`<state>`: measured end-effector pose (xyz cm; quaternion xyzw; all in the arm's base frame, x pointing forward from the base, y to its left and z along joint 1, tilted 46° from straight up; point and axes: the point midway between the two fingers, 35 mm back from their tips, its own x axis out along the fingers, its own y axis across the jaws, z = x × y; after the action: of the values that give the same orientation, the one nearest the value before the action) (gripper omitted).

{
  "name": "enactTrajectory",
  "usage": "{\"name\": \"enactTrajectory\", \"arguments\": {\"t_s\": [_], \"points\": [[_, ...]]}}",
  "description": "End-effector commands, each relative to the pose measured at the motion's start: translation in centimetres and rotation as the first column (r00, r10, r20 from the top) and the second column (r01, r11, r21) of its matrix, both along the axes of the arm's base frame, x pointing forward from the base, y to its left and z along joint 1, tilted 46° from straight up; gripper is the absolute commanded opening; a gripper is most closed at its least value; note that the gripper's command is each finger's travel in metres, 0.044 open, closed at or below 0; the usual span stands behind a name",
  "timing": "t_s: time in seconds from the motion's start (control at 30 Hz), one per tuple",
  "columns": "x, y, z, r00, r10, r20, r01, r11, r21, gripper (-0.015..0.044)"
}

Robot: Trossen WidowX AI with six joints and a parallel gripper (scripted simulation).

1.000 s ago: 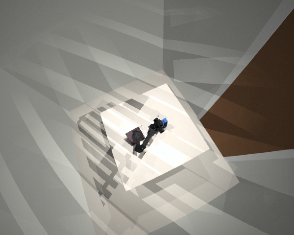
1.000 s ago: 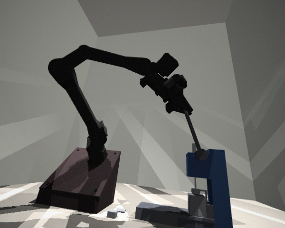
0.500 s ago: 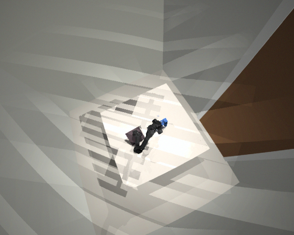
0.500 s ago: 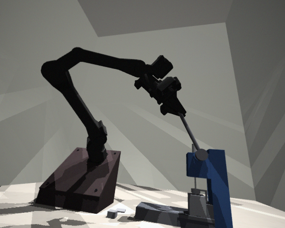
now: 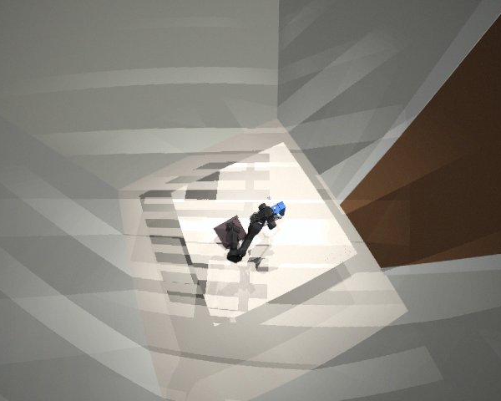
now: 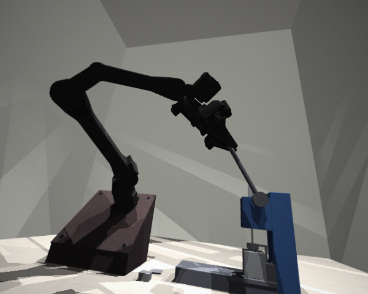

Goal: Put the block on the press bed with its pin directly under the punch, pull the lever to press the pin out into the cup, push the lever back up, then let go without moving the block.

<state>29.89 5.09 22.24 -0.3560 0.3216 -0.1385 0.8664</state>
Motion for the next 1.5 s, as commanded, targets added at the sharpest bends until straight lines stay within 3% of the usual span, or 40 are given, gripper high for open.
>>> {"name": "enactTrajectory", "arguments": {"t_s": [0.0, 1.47], "points": [[-0.4, -0.2, -0.2, 1.000, -0.004, -0.004, 0.004, 1.000, -0.008, 0.0000], [-2.2, -1.2, -1.2, 1.000, -0.004, -0.005, 0.004, 1.000, -0.008, 0.0000]]}}
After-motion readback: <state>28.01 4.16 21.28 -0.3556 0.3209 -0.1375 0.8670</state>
